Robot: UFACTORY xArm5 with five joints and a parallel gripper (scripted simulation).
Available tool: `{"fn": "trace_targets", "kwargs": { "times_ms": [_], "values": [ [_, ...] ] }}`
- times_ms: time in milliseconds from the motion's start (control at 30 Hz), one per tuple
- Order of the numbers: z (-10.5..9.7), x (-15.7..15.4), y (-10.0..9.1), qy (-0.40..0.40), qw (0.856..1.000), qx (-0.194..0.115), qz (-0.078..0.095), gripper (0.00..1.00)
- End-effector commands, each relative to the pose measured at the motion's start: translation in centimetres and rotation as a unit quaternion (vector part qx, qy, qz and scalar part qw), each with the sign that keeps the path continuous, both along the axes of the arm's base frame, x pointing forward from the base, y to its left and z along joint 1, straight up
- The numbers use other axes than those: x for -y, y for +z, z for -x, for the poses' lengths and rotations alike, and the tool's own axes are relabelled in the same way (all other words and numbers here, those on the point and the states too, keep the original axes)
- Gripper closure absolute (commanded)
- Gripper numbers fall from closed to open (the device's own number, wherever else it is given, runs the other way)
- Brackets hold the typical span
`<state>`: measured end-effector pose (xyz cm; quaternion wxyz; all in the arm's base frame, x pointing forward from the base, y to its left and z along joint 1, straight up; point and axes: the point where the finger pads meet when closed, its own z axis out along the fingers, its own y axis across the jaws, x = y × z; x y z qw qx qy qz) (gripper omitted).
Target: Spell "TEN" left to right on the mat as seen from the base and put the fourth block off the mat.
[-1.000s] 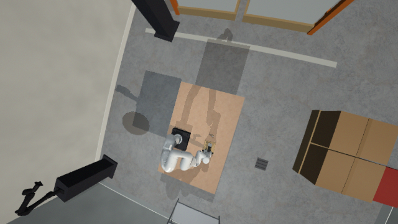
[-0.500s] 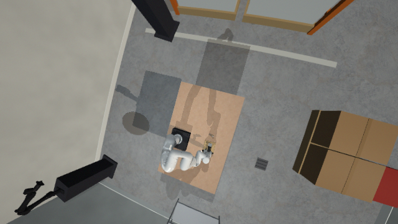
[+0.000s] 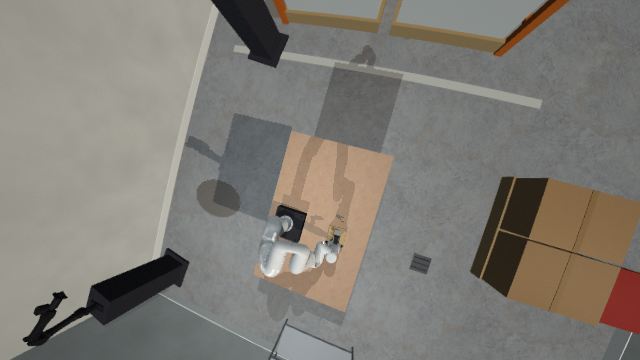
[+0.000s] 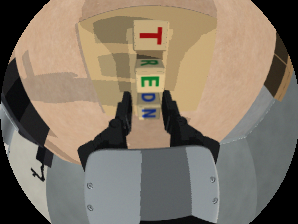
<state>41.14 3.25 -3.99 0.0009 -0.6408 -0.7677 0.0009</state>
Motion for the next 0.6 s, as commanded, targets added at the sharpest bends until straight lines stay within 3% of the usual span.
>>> {"fn": "trace_targets", "kwargs": {
  "times_ms": [0, 400, 433, 567],
  "values": [
    [-0.13, -0.01, 0.1, 0.0, 1.0, 0.002, 0.0, 0.58],
    [-0.13, -0.01, 0.1, 0.0, 1.0, 0.002, 0.0, 0.58],
    [-0.13, -0.01, 0.1, 0.0, 1.0, 0.002, 0.0, 0.79],
    [-0.13, -0.01, 0.1, 0.0, 1.0, 0.002, 0.0, 0.79]
  ]
}}
